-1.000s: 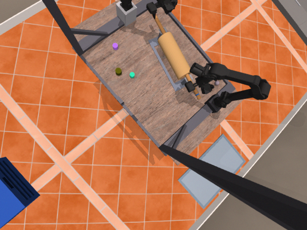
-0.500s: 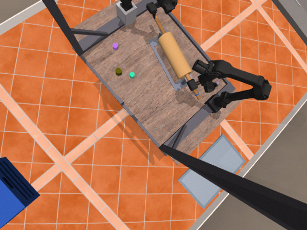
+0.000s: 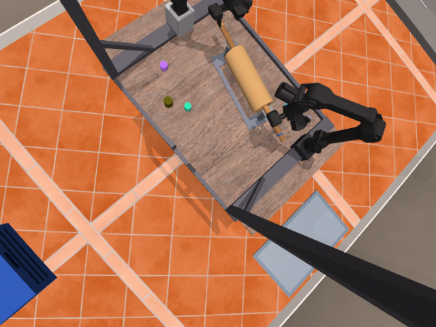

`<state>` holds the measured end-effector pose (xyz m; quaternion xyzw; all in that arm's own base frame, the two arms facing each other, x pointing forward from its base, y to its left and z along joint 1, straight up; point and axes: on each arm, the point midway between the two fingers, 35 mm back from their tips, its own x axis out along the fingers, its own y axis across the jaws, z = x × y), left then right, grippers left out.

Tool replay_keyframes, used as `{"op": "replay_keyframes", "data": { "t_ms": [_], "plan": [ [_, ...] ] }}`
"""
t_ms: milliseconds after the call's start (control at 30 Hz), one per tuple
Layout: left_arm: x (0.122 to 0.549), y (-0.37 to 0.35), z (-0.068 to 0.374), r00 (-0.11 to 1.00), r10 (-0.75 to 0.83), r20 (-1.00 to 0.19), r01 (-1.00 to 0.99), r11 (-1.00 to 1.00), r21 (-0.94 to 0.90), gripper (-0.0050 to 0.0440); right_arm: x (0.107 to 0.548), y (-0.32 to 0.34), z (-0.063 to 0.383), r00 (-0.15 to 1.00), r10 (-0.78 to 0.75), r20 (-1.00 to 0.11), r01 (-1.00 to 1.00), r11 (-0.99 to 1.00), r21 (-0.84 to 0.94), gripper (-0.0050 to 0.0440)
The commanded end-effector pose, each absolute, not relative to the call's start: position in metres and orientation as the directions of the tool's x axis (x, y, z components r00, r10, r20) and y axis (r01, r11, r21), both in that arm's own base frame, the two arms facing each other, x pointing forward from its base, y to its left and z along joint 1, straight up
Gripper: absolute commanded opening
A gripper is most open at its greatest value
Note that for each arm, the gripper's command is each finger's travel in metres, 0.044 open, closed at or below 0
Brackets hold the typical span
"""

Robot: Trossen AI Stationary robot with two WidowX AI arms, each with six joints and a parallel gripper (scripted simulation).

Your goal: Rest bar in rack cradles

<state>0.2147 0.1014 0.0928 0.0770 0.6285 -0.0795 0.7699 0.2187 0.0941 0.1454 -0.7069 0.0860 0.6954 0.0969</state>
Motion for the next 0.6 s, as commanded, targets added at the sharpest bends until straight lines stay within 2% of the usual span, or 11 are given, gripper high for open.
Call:
{"op": "replay_keyframes", "data": {
  "t_ms": [0,300,367,467,567],
  "plan": [
    [0.225,0.101,0.102,0.269,0.017,-0.963,0.202,0.977,0.073,0.0440,0.225,0.091,0.148,0.092,0.036,-0.995,-0.371,-0.926,-0.068,0.0440],
    [0.256,0.099,0.119,0.437,0.097,-0.894,0.146,0.973,0.177,0.0440,0.256,0.088,0.155,0.309,0.103,-0.946,-0.671,-0.681,-0.293,0.0440],
    [0.262,0.097,0.124,0.472,0.109,-0.875,0.133,0.972,0.193,0.0440,0.262,0.087,0.157,0.352,0.113,-0.929,-0.712,-0.612,-0.344,0.0440],
    [0.260,0.100,0.119,0.449,0.105,-0.887,0.137,0.973,0.185,0.0440,0.262,0.089,0.156,0.342,0.114,-0.933,-0.702,-0.629,-0.334,0.0440],
    [0.269,0.094,0.131,0.516,0.117,-0.849,0.122,0.970,0.208,0.0440,0.270,0.083,0.161,0.408,0.118,-0.905,-0.751,-0.520,-0.406,0.0440]
  ]
}}
